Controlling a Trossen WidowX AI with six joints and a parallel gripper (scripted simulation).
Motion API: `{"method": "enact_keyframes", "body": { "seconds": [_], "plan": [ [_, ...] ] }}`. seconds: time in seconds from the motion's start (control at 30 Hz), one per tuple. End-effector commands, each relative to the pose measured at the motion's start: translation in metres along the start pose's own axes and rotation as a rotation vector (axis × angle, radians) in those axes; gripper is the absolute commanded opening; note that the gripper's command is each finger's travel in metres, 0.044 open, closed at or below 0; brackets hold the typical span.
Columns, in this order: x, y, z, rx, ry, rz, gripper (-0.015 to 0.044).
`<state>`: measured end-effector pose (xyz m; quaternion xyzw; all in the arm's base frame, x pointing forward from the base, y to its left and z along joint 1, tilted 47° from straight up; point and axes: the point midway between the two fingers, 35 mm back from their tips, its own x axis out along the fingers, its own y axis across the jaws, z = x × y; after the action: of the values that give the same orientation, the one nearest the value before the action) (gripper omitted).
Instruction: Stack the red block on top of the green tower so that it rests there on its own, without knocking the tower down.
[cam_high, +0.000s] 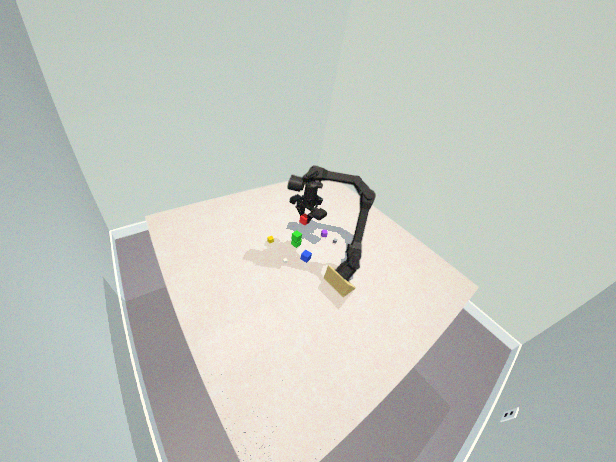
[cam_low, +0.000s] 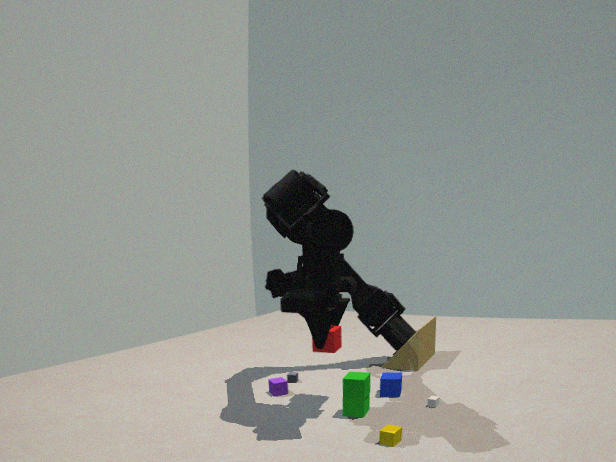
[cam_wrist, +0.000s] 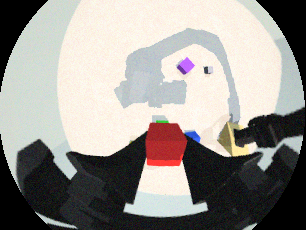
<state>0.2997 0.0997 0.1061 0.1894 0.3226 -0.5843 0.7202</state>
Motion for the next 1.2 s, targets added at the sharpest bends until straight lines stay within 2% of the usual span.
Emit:
{"method": "enact_keyframes", "body": {
  "seconds": [0.0,0.23,0.7,0.97,1.17],
  "plan": [
    [-0.002,0.001,-0.006,0.002,0.003,-0.004,0.0],
    [-0.002,-0.003,-0.052,0.002,0.005,-0.004,0.0],
    [0.018,-0.003,-0.046,0.002,0.004,-0.003,0.0],
    [0.044,-0.003,-0.046,0.003,0.003,-0.003,0.0],
    [0.045,-0.003,-0.046,0.003,0.003,-0.003,0.0]
  ]
}}
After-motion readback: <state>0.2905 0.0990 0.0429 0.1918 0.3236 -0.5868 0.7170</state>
